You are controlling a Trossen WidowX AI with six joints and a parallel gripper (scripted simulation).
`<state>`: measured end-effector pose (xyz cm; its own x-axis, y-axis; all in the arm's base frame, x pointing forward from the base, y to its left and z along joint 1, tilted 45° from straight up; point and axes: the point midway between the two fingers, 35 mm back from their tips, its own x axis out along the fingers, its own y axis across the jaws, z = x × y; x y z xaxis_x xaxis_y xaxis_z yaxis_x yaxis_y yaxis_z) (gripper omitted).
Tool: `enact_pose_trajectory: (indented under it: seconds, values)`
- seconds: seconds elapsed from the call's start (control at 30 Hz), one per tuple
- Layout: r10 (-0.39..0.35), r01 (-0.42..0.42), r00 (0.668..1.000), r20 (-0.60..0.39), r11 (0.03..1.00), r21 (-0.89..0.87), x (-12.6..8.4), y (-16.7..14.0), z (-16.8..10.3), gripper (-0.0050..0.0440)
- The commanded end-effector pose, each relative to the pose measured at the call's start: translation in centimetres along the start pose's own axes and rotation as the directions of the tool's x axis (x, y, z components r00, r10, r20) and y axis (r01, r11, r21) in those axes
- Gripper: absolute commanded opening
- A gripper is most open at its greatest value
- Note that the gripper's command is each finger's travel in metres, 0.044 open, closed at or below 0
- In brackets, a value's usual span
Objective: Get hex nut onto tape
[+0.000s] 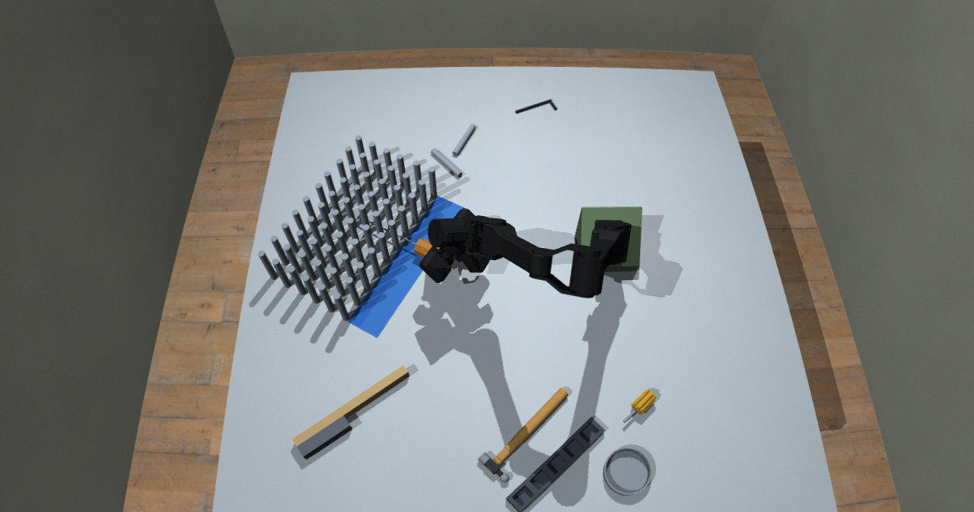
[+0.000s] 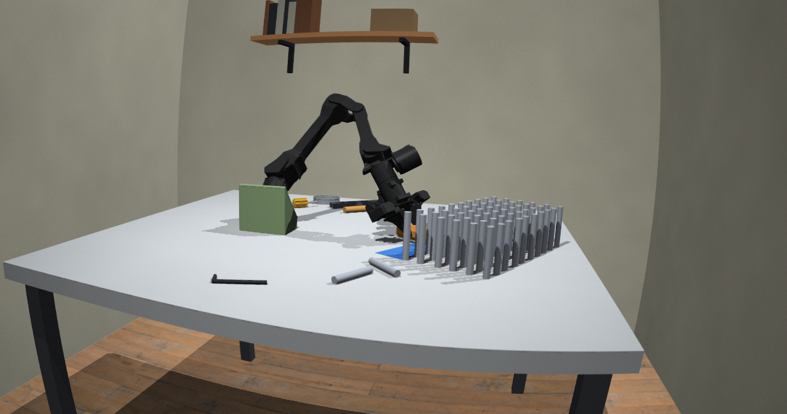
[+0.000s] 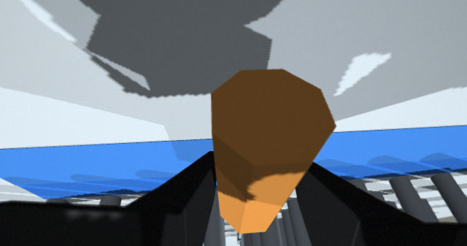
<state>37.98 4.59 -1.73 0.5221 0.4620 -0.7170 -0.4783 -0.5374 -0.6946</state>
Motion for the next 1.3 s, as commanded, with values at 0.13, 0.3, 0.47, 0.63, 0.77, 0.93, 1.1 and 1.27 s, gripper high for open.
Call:
enact_pose_trajectory:
  seconds: [0.13,0.3,0.47,0.63,0.77,0.93,1.1,1.27]
  values:
    - [-0.015,0.014,1.0,-0.028,1.0,-0.01,-0.37,-0.69,-0.8,-0.005]
    - [-0.015,0.014,1.0,-0.028,1.0,-0.01,-0.35,-0.69,-0.79,-0.005]
    - [-0.008,0.008,1.0,-0.027,1.0,-0.003,-0.09,-0.46,-0.75,-0.005]
    - [-0.008,0.008,1.0,-0.027,1.0,-0.005,-0.09,-0.46,-0.7,-0.005]
    - [-0.007,0.006,1.0,-0.026,1.0,-0.004,-0.03,-0.37,-0.6,-0.005]
    - [-0.008,0.007,1.0,-0.027,1.0,-0.005,-0.07,-0.39,-0.62,-0.005]
    - [-0.008,0.007,1.0,-0.027,1.0,-0.005,-0.07,-0.39,-0.62,-0.005]
    - [-0.015,0.014,1.0,-0.028,1.0,-0.01,-0.19,-0.67,-0.69,-0.005]
